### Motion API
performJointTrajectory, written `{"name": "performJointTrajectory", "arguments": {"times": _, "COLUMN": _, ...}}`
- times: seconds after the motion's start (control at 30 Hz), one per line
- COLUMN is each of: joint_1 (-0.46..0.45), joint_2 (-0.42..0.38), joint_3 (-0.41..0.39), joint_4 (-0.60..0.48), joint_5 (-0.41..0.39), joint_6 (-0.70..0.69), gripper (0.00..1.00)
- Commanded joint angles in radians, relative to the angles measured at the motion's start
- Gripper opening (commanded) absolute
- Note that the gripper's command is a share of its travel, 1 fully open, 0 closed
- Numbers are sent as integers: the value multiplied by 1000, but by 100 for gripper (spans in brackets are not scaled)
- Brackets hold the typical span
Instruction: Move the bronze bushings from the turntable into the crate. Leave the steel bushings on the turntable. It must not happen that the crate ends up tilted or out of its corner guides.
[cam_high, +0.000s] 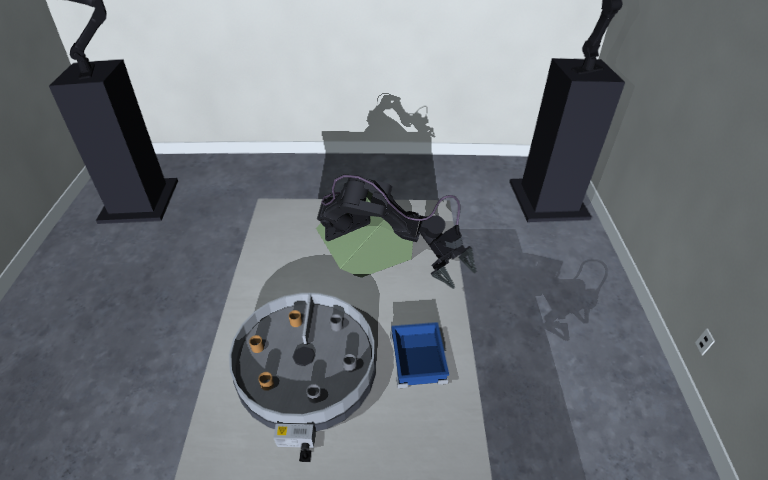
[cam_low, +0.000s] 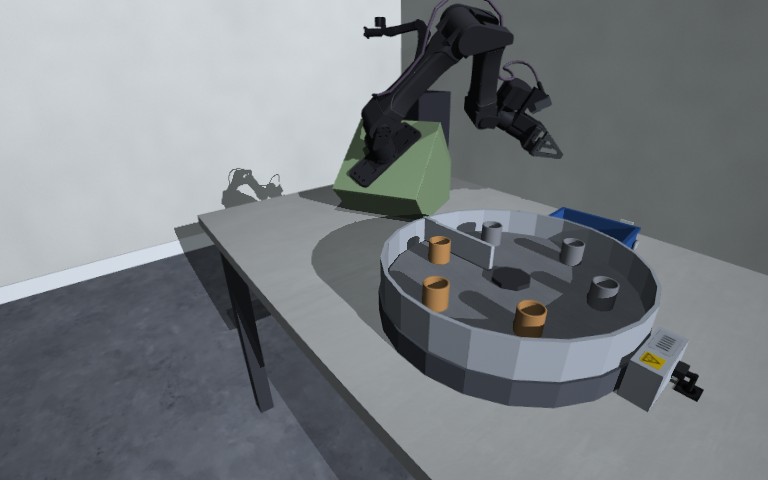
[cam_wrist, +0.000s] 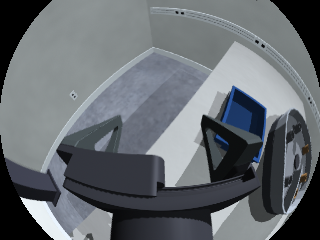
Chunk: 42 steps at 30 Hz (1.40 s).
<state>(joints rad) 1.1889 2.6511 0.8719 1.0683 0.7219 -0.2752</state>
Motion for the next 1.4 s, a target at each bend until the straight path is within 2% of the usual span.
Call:
{"name": "performJointTrajectory", "arguments": {"times": 0.0, "joint_1": -10, "joint_2": -57, "joint_3": 37, "joint_4": -49, "joint_5": -1, "joint_6": 14, "gripper": 100}}
{"name": "performJointTrajectory", "arguments": {"times": 0.13, "joint_1": -53, "joint_2": -119, "joint_3": 57, "joint_4": -158, "joint_5": 1, "joint_6": 34, "gripper": 100}}
{"name": "performJointTrajectory", "arguments": {"times": 0.23, "joint_1": -103, "joint_2": -189, "joint_3": 81, "joint_4": -280, "joint_5": 2, "joint_6": 55, "gripper": 100}}
{"name": "performJointTrajectory", "arguments": {"times": 0.3, "joint_1": -103, "joint_2": -189, "joint_3": 81, "joint_4": -280, "joint_5": 2, "joint_6": 55, "gripper": 100}}
{"name": "performJointTrajectory", "arguments": {"times": 0.33, "joint_1": -122, "joint_2": -217, "joint_3": 102, "joint_4": -352, "joint_5": -2, "joint_6": 71, "gripper": 100}}
{"name": "performJointTrajectory", "arguments": {"times": 0.37, "joint_1": -101, "joint_2": -217, "joint_3": 107, "joint_4": -362, "joint_5": -5, "joint_6": 74, "gripper": 100}}
{"name": "performJointTrajectory", "arguments": {"times": 0.4, "joint_1": -142, "joint_2": -247, "joint_3": 116, "joint_4": -411, "joint_5": -6, "joint_6": 83, "gripper": 100}}
{"name": "performJointTrajectory", "arguments": {"times": 0.47, "joint_1": -122, "joint_2": -247, "joint_3": 126, "joint_4": -431, "joint_5": -3, "joint_6": 90, "gripper": 100}}
{"name": "performJointTrajectory", "arguments": {"times": 0.5, "joint_1": -165, "joint_2": -280, "joint_3": 134, "joint_4": -482, "joint_5": -3, "joint_6": 98, "gripper": 100}}
{"name": "performJointTrajectory", "arguments": {"times": 0.53, "joint_1": -165, "joint_2": -280, "joint_3": 138, "joint_4": -492, "joint_5": -1, "joint_6": 101, "gripper": 100}}
{"name": "performJointTrajectory", "arguments": {"times": 0.57, "joint_1": -188, "joint_2": -314, "joint_3": 146, "joint_4": -544, "joint_5": 2, "joint_6": 110, "gripper": 100}}
{"name": "performJointTrajectory", "arguments": {"times": 0.63, "joint_1": -188, "joint_2": -315, "joint_3": 156, "joint_4": -568, "joint_5": 4, "joint_6": 118, "gripper": 100}}
{"name": "performJointTrajectory", "arguments": {"times": 0.73, "joint_1": -239, "joint_2": -389, "joint_3": 177, "joint_4": -691, "joint_5": 4, "joint_6": 139, "gripper": 100}}
{"name": "performJointTrajectory", "arguments": {"times": 0.87, "joint_1": -223, "joint_2": -389, "joint_3": 191, "joint_4": -718, "joint_5": 4, "joint_6": 148, "gripper": 100}}
{"name": "performJointTrajectory", "arguments": {"times": 0.9, "joint_1": -266, "joint_2": -429, "joint_3": 206, "joint_4": -792, "joint_5": -4, "joint_6": 163, "gripper": 100}}
{"name": "performJointTrajectory", "arguments": {"times": 0.93, "joint_1": -260, "joint_2": -428, "joint_3": 210, "joint_4": -800, "joint_5": -4, "joint_6": 166, "gripper": 100}}
{"name": "performJointTrajectory", "arguments": {"times": 0.97, "joint_1": -293, "joint_2": -469, "joint_3": 217, "joint_4": -859, "joint_5": 1, "joint_6": 175, "gripper": 100}}
{"name": "performJointTrajectory", "arguments": {"times": 1.03, "joint_1": -293, "joint_2": -469, "joint_3": 230, "joint_4": -884, "joint_5": 8, "joint_6": 183, "gripper": 100}}
{"name": "performJointTrajectory", "arguments": {"times": 1.07, "joint_1": -321, "joint_2": -510, "joint_3": 237, "joint_4": -944, "joint_5": 10, "joint_6": 192, "gripper": 100}}
{"name": "performJointTrajectory", "arguments": {"times": 1.13, "joint_1": -322, "joint_2": -510, "joint_3": 250, "joint_4": -970, "joint_5": 8, "joint_6": 200, "gripper": 100}}
{"name": "performJointTrajectory", "arguments": {"times": 1.17, "joint_1": -350, "joint_2": -553, "joint_3": 257, "joint_4": -1032, "joint_5": 7, "joint_6": 210, "gripper": 100}}
{"name": "performJointTrajectory", "arguments": {"times": 1.23, "joint_1": -331, "joint_2": -552, "joint_3": 271, "joint_4": -1056, "joint_5": 5, "joint_6": 217, "gripper": 100}}
{"name": "performJointTrajectory", "arguments": {"times": 1.27, "joint_1": -379, "joint_2": -596, "joint_3": 277, "joint_4": -1119, "joint_5": 4, "joint_6": 227, "gripper": 100}}
{"name": "performJointTrajectory", "arguments": {"times": 1.33, "joint_1": -360, "joint_2": -594, "joint_3": 291, "joint_4": -1144, "joint_5": 5, "joint_6": 235, "gripper": 100}}
{"name": "performJointTrajectory", "arguments": {"times": 1.37, "joint_1": -408, "joint_2": -639, "joint_3": 297, "joint_4": -1207, "joint_5": 6, "joint_6": 246, "gripper": 100}}
